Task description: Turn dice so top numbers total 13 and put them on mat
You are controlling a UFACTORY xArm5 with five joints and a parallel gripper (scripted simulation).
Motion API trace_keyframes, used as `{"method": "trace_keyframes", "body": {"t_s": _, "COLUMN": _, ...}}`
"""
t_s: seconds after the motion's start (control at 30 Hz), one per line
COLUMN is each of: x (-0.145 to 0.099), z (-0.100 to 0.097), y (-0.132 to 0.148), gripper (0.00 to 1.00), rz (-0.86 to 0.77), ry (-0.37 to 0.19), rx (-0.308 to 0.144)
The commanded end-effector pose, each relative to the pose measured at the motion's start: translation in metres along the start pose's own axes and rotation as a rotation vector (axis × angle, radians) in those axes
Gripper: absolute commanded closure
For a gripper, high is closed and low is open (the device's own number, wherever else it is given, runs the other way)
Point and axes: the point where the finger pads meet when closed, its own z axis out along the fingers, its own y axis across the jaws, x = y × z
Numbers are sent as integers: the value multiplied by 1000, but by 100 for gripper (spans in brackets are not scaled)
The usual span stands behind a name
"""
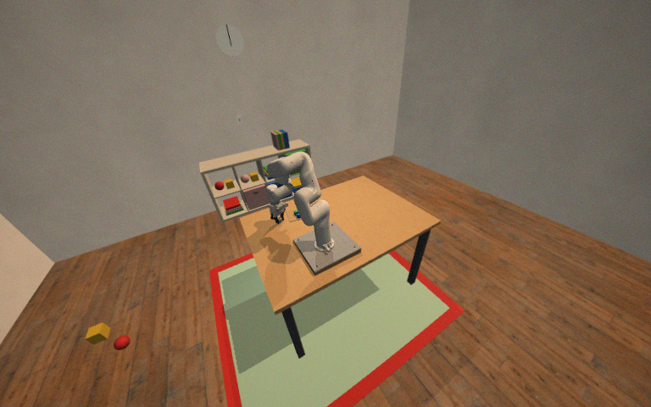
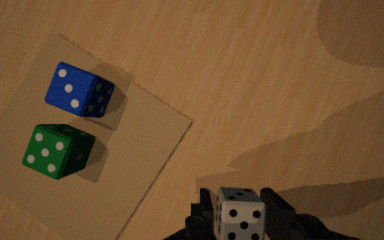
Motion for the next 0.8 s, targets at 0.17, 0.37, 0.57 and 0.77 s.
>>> {"method": "trace_keyframes", "body": {"t_s": 0.17, "x": -1, "z": -1, "y": 0, "gripper": 73, "rz": 0, "ry": -4, "rx": 0}}
{"method": "trace_keyframes", "body": {"t_s": 0.37, "x": -1, "z": -1, "y": 0, "gripper": 73, "rz": 0, "ry": -4, "rx": 0}}
{"method": "trace_keyframes", "body": {"t_s": 0.57, "x": -1, "z": -1, "y": 0, "gripper": 73, "rz": 0, "ry": -4, "rx": 0}}
{"method": "trace_keyframes", "body": {"t_s": 0.77, "x": -1, "z": -1, "y": 0, "gripper": 73, "rz": 0, "ry": -4, "rx": 0}}
